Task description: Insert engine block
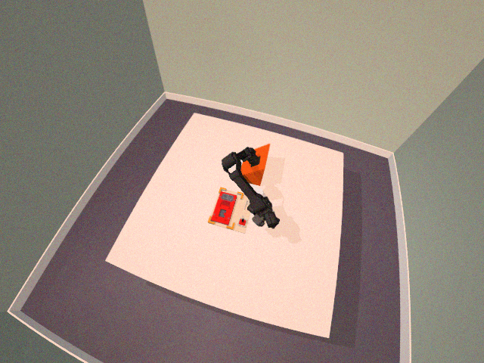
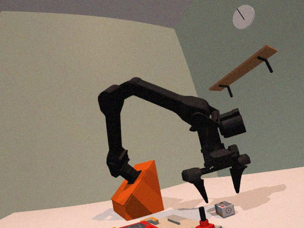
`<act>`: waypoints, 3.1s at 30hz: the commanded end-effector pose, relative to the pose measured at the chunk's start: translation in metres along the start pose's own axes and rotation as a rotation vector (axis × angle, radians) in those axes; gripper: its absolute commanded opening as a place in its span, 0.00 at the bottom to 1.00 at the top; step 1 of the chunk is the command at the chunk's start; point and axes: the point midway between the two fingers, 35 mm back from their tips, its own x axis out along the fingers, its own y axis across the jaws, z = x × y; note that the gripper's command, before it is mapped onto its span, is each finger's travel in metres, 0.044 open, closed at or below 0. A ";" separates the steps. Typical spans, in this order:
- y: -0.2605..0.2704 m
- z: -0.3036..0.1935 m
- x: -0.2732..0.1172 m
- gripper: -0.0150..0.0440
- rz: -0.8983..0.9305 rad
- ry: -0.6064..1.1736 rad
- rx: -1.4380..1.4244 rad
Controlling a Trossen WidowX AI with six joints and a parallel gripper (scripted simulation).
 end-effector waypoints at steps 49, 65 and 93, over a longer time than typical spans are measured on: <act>0.008 -0.002 0.000 0.25 0.030 -0.002 -0.027; 0.007 -0.001 -0.048 0.25 0.016 0.000 -0.021; -0.014 0.013 -0.091 0.25 0.010 0.006 -0.056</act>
